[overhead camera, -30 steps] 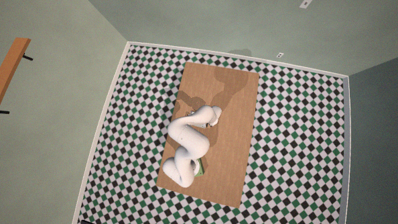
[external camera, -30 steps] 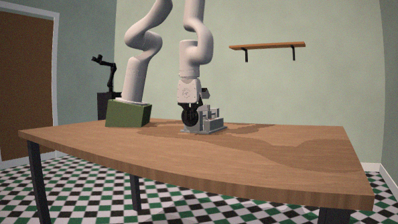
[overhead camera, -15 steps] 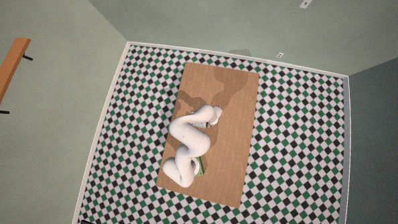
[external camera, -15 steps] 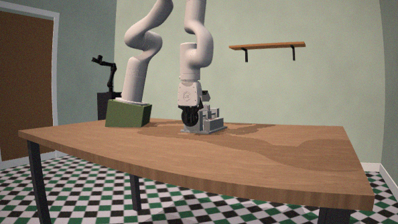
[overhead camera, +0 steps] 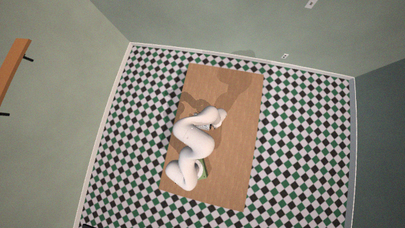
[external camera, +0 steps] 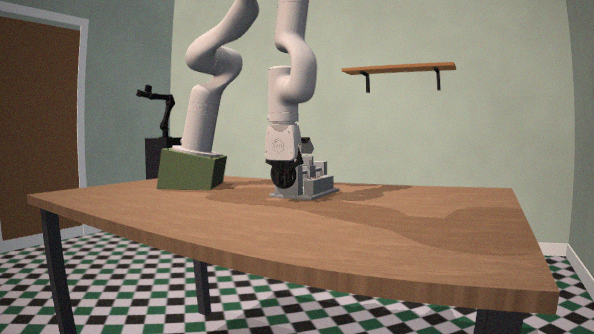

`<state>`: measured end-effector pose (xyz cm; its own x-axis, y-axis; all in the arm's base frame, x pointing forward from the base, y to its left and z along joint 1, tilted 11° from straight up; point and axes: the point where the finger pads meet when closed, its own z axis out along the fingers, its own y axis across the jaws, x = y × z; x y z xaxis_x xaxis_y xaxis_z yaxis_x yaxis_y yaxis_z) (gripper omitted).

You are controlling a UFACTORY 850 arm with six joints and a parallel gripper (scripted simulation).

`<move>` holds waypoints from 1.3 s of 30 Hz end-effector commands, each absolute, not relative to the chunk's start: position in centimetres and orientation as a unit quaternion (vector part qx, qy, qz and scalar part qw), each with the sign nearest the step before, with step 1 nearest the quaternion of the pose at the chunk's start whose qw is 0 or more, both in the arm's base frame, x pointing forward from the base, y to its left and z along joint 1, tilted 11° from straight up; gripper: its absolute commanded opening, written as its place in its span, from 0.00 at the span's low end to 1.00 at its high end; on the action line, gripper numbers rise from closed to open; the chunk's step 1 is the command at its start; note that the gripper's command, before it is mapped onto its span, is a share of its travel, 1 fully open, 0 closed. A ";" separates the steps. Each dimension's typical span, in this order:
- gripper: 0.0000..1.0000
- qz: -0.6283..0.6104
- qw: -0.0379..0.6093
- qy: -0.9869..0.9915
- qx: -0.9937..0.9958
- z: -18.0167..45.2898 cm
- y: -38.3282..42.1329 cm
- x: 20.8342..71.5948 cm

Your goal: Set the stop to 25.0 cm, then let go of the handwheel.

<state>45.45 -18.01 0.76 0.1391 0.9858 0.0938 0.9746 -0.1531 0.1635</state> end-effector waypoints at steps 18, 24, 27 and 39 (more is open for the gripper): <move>0.06 0.089 0.033 0.650 0.754 0.3 -18.0 45.3; 0.06 0.089 0.033 0.650 0.754 0.2 -18.0 45.3; 0.06 0.089 0.033 0.650 0.754 0.2 -18.0 45.3; 0.06 0.089 0.033 0.650 0.754 0.2 -17.9 45.3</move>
<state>45.33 -17.94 0.19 0.1393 0.9859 0.0929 0.9742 -0.1533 0.1659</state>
